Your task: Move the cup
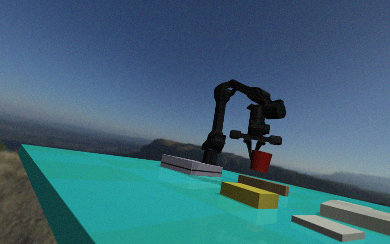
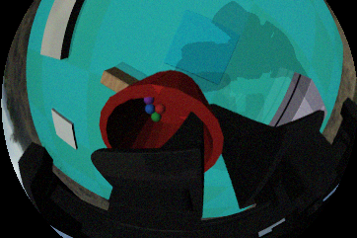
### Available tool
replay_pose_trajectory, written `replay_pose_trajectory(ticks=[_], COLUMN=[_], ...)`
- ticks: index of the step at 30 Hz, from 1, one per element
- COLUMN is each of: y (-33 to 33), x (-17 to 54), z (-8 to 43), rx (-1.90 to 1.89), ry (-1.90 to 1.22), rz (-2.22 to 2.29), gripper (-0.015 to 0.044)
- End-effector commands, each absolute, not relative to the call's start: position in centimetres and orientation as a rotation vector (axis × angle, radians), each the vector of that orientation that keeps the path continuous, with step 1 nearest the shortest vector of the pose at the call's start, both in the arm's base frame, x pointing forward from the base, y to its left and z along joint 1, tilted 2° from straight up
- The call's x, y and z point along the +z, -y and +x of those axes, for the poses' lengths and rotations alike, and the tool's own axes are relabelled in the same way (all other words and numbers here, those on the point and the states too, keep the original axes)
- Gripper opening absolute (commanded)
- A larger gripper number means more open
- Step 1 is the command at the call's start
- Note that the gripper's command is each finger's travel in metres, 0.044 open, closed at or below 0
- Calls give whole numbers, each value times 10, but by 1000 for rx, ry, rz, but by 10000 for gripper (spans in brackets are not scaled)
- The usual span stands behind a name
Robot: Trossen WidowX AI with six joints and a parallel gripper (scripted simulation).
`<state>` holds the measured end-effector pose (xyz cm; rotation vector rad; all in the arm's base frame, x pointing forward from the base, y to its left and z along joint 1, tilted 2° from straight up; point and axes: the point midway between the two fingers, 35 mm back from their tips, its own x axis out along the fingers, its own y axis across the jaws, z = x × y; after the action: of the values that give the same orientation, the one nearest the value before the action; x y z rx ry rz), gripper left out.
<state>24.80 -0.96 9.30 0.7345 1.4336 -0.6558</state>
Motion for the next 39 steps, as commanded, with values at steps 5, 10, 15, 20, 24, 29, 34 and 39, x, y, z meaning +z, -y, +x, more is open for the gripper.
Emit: replay_pose_trajectory(ticks=[5, 10, 15, 20, 24, 29, 34, 39], y=[23, 32, 41, 49, 56, 65, 74, 77], x=[92, 92, 92, 91, 91, 91, 90, 89], z=[246, 245, 244, 242, 241, 240, 238, 237], rx=[-653, -654, -654, -655, -656, -656, -657, -657], ry=[-1439, -1439, -1439, -1438, -1438, -1438, -1438, -1438], rz=[732, 732, 731, 730, 730, 729, 728, 728], gripper=[0, 0, 0, 0, 0, 0, 0, 0])
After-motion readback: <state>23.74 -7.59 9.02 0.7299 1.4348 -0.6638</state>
